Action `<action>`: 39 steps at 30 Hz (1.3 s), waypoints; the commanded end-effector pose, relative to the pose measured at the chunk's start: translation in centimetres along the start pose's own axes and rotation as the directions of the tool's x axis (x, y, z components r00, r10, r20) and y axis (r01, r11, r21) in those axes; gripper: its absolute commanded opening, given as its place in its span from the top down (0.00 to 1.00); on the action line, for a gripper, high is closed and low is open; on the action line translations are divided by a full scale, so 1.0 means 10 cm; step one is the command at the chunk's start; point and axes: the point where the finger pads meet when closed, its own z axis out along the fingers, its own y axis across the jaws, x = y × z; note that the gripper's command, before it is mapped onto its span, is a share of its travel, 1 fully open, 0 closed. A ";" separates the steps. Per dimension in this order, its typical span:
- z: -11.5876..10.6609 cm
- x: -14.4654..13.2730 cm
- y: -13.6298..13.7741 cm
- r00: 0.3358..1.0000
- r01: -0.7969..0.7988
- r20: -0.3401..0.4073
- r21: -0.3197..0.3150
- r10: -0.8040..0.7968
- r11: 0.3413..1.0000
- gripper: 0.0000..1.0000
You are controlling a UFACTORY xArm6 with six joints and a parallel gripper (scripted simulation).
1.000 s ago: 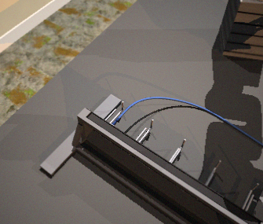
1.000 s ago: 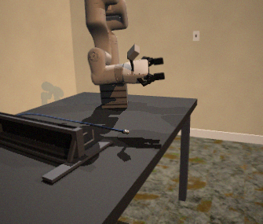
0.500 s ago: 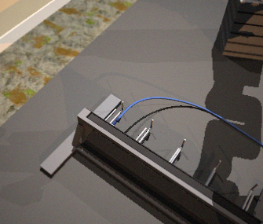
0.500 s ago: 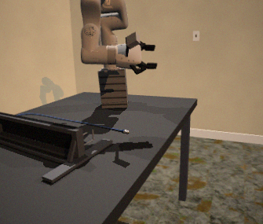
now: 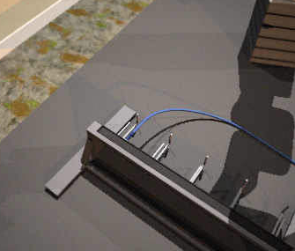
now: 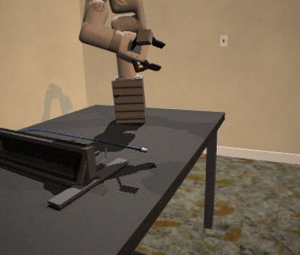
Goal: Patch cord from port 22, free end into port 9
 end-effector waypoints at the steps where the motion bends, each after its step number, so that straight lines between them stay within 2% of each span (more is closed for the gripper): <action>1: -0.24 -0.09 -0.07 0.991 -0.096 0.088 -0.098 0.104 0.991 0.00; 4: -0.31 -0.12 -0.08 0.986 -0.120 0.103 -0.131 0.134 0.984 0.00; 5: -0.42 -0.16 -0.09 0.976 -0.156 0.121 -0.184 0.180 0.970 0.00; 7: -0.44 -0.16 -0.09 0.975 -0.162 0.123 -0.193 0.187 0.968 0.00; 8: -0.57 -0.20 -0.11 0.962 -0.198 0.133 -0.254 0.237 0.947 0.00; 10: -0.58 -0.21 -0.11 0.961 -0.201 0.134 -0.259 0.241 0.945 0.00; 11: -0.72 -0.24 -0.13 0.947 -0.236 0.135 -0.323 0.292 0.917 0.00; 14: -0.88 -0.28 -0.15 0.930 -0.272 0.127 -0.391 0.344 0.879 0.00; 16: -0.88 -0.28 -0.15 0.930 -0.272 0.127 -0.391 0.344 0.879 0.00; 17: -1.04 -0.32 -0.17 0.913 -0.305 0.108 -0.460 0.394 0.834 0.00; 20: -1.19 -0.35 -0.19 0.896 -0.334 0.082 -0.520 0.436 0.786 0.00; 26: -1.58 -0.41 -0.26 0.856 -0.399 -0.010 -0.648 0.517 0.649 0.00; 27: -1.58 -0.41 -0.26 0.856 -0.399 -0.010 -0.648 0.517 0.649 0.00; 28: -1.71 -0.43 -0.29 0.843 -0.420 -0.049 -0.683 0.536 0.597 0.00; 30: -1.76 -0.43 -0.30 0.838 -0.428 -0.065 -0.697 0.542 0.576 0.00; 31: -1.89 -0.45 -0.34 0.824 -0.447 -0.108 -0.726 0.555 0.522 0.00; 33: -1.89 -0.45 -0.34 0.824 -0.447 -0.108 -0.726 0.555 0.522 0.00; 34: -2.07 -0.47 -0.39 0.807 -0.474 -0.171 -0.759 0.566 0.446 0.00; 39: -2.36 -0.49 -0.49 0.777 -0.517 -0.280 -0.794 0.564 0.318 0.00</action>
